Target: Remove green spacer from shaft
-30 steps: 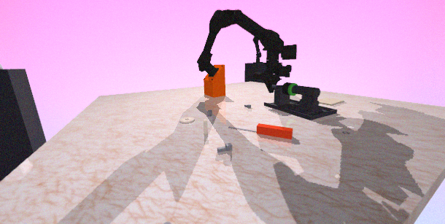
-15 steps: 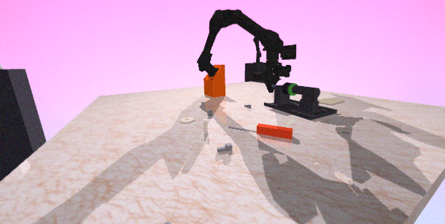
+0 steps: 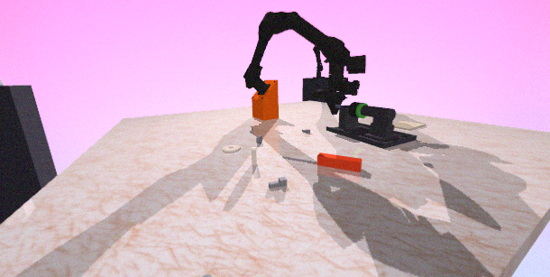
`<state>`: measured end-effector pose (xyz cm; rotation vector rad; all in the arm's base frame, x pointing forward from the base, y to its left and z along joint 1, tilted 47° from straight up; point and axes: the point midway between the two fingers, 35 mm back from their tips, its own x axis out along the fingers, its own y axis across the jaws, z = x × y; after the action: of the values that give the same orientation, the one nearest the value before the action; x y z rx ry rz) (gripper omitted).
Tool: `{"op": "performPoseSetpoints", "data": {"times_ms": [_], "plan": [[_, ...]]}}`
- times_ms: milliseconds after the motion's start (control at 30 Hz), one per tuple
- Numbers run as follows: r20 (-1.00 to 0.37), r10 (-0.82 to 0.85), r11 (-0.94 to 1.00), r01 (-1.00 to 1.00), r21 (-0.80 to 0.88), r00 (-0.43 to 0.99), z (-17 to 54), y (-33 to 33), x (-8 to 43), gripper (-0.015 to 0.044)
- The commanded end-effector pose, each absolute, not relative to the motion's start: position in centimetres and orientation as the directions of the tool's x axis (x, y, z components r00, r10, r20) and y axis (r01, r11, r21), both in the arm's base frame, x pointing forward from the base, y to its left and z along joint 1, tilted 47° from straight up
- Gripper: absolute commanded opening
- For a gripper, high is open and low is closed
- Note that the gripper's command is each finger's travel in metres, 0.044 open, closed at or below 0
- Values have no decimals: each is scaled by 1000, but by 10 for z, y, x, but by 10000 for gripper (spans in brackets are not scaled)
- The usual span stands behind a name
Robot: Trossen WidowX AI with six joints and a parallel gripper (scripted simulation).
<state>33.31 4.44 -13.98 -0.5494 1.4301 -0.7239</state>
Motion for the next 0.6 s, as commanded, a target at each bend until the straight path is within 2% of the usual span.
{"op": "performPoseSetpoints", "data": {"times_ms": [0,567], "plan": [[-684,-729,679,120,-725,-6,-140,45,332,0],[-684,-729,679,119,-725,-6,-141,45,330,0]]}}
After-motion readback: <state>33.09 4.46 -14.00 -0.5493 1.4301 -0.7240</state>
